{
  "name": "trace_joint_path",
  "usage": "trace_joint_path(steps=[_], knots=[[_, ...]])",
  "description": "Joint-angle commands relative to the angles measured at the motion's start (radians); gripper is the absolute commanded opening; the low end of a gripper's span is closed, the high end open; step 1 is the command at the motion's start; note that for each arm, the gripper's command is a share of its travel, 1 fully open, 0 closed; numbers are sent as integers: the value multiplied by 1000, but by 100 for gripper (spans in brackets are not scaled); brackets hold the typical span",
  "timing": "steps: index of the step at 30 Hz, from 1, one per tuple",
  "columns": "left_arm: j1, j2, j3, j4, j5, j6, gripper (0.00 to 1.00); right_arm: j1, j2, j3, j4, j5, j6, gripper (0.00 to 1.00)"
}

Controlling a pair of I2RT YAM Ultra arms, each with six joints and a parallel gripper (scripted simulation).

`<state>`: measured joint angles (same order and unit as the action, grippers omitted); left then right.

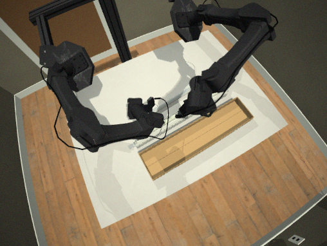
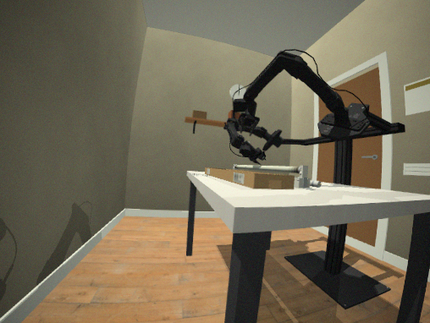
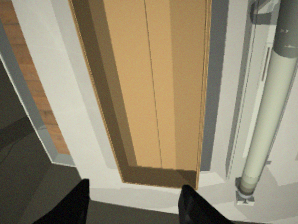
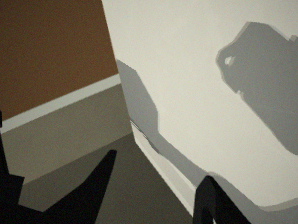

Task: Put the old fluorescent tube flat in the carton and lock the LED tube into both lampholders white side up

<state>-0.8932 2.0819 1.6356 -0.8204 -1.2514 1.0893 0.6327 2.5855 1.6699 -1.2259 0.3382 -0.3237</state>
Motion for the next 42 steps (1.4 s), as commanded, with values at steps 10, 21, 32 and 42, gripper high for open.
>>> trace_joint_path(steps=[10,21,32,42], knots=[[76,-137,-196,219,155,103,49,88,-96,-152,420,182,-272,49],[170,-215,-349,361,255,158,49,138,-152,-278,713,297,-454,49],[264,-293,-503,495,357,212,49,191,-205,-408,1025,418,-649,49],[363,-381,-671,648,479,274,49,249,-267,-547,1344,562,-852,49]])
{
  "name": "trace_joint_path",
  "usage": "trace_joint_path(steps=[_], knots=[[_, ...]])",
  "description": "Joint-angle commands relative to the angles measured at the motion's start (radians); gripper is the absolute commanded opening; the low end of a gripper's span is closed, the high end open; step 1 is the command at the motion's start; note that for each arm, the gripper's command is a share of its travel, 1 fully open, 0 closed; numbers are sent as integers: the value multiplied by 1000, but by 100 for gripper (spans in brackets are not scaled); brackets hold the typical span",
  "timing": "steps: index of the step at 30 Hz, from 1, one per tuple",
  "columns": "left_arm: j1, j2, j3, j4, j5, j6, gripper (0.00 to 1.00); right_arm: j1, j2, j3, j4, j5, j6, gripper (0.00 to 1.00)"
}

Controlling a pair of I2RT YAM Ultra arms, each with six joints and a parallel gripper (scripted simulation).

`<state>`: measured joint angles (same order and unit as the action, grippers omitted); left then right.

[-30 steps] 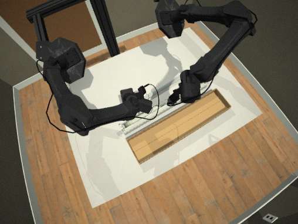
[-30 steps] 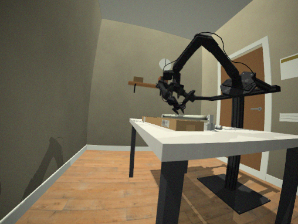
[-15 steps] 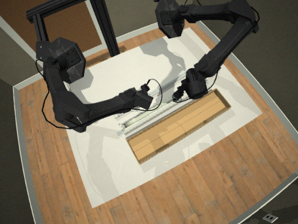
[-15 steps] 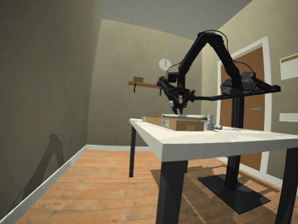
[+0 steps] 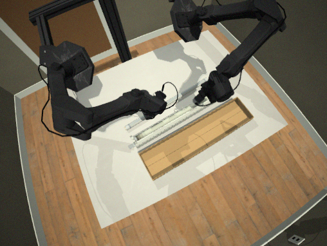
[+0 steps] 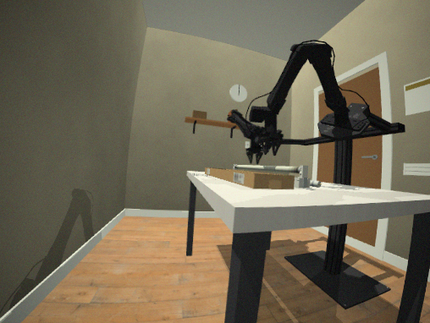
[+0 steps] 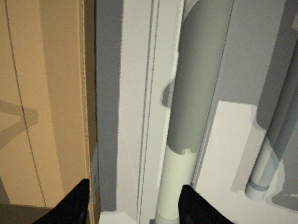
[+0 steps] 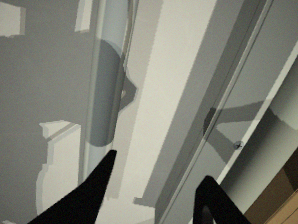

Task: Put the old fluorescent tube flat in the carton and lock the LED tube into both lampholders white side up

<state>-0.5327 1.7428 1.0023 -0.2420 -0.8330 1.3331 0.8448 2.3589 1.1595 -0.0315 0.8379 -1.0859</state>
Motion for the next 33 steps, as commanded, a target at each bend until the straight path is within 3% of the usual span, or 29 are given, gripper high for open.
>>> trace_joint_path(steps=[1,5,7,9,12,18,29,33], knots=[[13,-51,-54,85,72,37,49,42,-47,-50,181,76,-110,49],[31,-66,-83,110,92,47,49,52,-57,-77,240,96,-147,49],[54,-83,-120,138,116,57,49,63,-4,-116,335,118,-211,49],[78,-105,-161,178,149,73,49,79,-75,-142,405,167,-253,49],[88,-122,-188,209,167,83,49,22,-6,-165,496,147,-329,49],[121,-149,-243,243,197,98,49,14,10,-187,688,119,-475,49],[122,-136,-212,197,183,79,49,36,24,-163,714,141,-470,49],[119,-127,-223,192,180,77,49,39,-32,-160,698,146,-468,49]])
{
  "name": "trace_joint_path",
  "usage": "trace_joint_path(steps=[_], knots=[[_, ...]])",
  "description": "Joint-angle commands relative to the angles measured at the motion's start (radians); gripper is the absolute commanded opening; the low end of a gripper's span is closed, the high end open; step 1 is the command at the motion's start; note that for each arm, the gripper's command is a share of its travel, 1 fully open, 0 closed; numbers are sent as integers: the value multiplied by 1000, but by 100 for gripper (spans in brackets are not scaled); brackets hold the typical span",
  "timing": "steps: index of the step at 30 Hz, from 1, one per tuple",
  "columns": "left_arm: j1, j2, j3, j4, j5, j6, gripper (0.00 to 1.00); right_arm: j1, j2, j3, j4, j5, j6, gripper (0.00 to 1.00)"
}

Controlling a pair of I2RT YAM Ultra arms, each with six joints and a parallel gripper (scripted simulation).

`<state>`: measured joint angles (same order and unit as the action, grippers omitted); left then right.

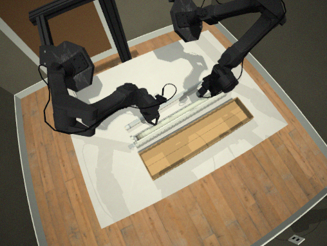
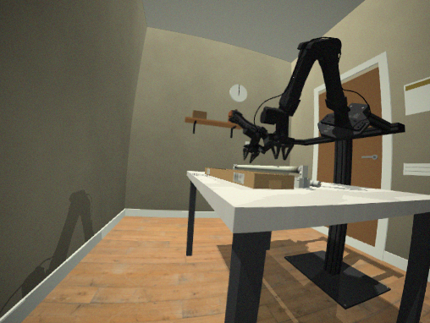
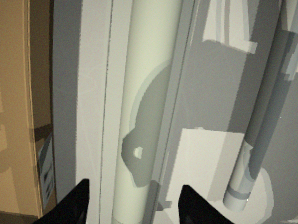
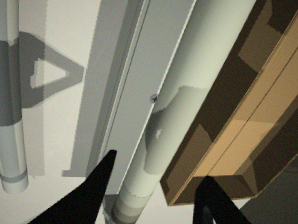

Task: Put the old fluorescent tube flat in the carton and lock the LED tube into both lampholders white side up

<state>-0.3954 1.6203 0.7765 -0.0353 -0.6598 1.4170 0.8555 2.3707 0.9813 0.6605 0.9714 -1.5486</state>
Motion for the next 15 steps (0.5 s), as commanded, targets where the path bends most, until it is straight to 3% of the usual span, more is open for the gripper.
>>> trace_joint_path(steps=[1,6,15], knots=[[-19,-4,3,-15,7,-7,49,28,-17,22,6,13,-6,49],[9,25,12,14,10,9,49,28,-12,-6,3,-4,-5,49],[54,107,31,143,55,72,49,-54,84,76,84,-65,-81,49]])
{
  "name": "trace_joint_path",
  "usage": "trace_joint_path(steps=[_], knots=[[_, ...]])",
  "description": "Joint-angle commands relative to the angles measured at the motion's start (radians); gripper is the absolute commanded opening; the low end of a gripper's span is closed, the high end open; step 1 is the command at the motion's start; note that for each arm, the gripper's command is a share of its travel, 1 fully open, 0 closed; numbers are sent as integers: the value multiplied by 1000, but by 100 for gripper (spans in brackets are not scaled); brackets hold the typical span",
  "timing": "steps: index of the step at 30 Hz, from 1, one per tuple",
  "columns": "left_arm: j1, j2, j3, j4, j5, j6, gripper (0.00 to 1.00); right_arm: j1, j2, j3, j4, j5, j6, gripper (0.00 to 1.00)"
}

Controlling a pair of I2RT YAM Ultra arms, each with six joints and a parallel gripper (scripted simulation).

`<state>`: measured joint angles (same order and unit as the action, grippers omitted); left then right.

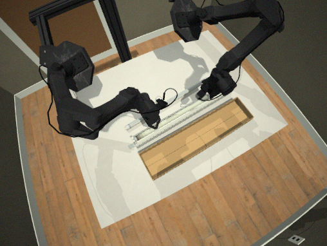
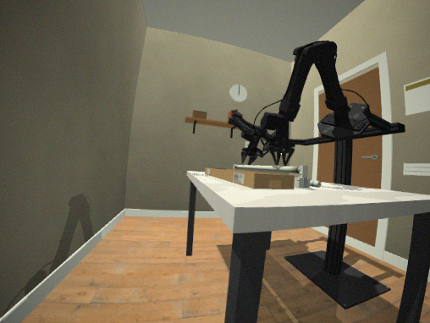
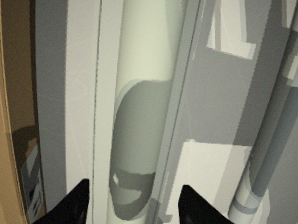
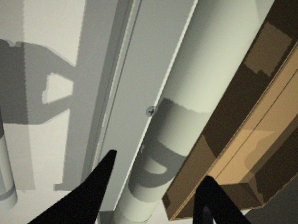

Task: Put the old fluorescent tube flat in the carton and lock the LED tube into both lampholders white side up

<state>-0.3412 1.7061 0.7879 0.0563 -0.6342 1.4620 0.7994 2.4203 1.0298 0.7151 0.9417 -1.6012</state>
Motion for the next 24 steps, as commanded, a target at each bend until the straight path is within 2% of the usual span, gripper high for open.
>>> trace_joint_path(steps=[1,8,11,14,15,24], knots=[[6,31,22,61,33,31,49,-3,41,35,32,-40,-33,49],[19,67,34,76,40,39,49,-24,65,65,25,-48,-41,49],[49,106,46,135,58,66,49,-53,88,93,54,-74,-71,49],[27,76,25,103,48,51,49,-25,85,77,26,-62,-58,49],[24,63,27,109,50,53,11,-23,94,93,13,-62,-59,49],[24,64,32,109,50,53,11,-20,83,77,12,-63,-56,49]])
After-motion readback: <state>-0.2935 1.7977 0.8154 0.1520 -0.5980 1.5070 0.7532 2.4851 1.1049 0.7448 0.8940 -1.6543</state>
